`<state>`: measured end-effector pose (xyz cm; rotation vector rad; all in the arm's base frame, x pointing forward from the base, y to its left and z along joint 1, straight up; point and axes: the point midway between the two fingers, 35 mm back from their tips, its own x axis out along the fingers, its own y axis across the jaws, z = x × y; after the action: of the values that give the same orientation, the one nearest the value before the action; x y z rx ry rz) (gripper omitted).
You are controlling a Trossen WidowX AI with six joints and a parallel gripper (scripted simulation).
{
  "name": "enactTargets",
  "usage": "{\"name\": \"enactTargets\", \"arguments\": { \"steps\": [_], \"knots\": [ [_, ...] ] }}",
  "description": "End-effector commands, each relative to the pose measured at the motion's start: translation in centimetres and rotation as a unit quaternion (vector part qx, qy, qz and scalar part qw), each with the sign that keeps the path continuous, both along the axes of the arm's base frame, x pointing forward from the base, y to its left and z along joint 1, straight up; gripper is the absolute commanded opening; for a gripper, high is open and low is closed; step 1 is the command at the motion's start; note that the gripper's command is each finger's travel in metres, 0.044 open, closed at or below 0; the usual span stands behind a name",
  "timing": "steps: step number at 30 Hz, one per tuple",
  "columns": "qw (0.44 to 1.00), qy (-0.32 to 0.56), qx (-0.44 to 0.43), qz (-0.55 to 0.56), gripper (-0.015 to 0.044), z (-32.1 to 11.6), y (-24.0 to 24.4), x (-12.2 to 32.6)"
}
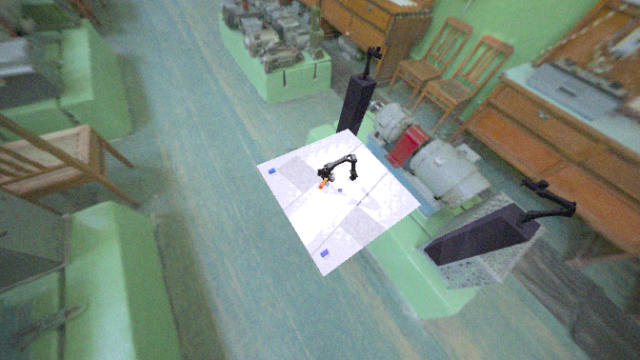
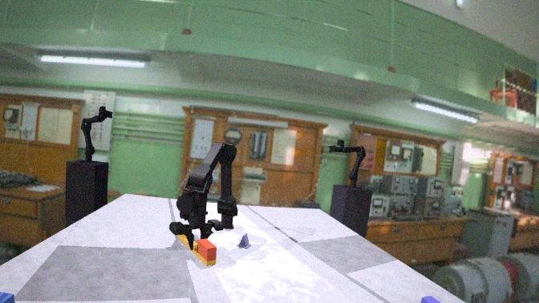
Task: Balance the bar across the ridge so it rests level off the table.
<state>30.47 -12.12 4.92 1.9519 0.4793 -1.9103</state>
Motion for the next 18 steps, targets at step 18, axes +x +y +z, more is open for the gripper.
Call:
{"name": "enactTargets", "arguments": {
  "steps": [18],
  "knots": [
    [1.0,-0.001,0.0,-0.001,0.0,3.1,-0.1,0.3]
  ]
}}
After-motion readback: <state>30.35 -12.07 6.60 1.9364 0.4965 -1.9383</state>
